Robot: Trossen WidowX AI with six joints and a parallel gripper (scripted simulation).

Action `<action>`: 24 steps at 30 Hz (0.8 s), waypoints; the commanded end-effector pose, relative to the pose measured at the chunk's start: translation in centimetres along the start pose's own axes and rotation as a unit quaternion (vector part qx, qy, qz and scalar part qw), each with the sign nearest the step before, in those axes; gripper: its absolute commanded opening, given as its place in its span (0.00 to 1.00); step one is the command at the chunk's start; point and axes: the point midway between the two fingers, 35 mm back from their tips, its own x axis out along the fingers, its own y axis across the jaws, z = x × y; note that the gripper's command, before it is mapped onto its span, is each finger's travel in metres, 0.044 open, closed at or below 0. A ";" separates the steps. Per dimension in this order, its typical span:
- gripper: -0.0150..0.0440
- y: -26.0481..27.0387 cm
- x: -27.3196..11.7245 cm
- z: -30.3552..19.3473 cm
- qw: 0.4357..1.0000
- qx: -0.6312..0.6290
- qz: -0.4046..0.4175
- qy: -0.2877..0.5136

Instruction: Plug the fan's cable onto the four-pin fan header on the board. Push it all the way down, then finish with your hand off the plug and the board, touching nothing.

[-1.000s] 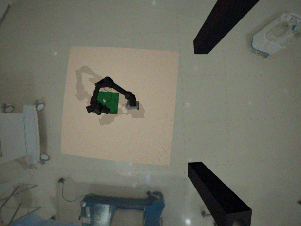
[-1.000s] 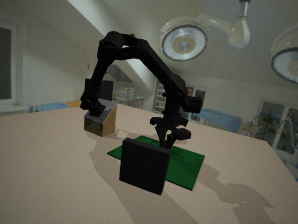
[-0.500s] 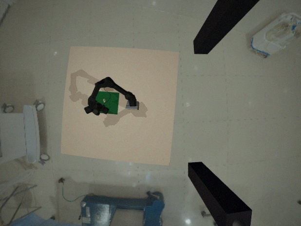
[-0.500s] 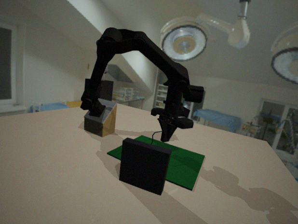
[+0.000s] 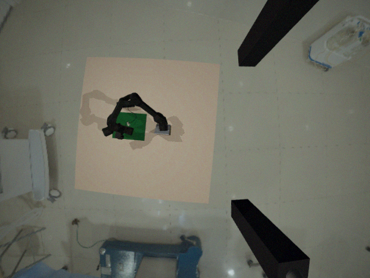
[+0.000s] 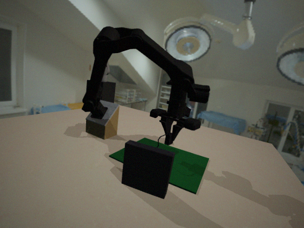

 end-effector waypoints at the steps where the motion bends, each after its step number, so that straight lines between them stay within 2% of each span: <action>1: 0.25 -0.3 0.0 -1.0 0.998 -0.065 -0.001 0.002; 18: 0.25 -1.7 0.0 -5.1 0.938 -0.347 0.000 0.005; 24: 0.25 -1.7 0.1 -5.3 0.934 -0.357 0.000 0.005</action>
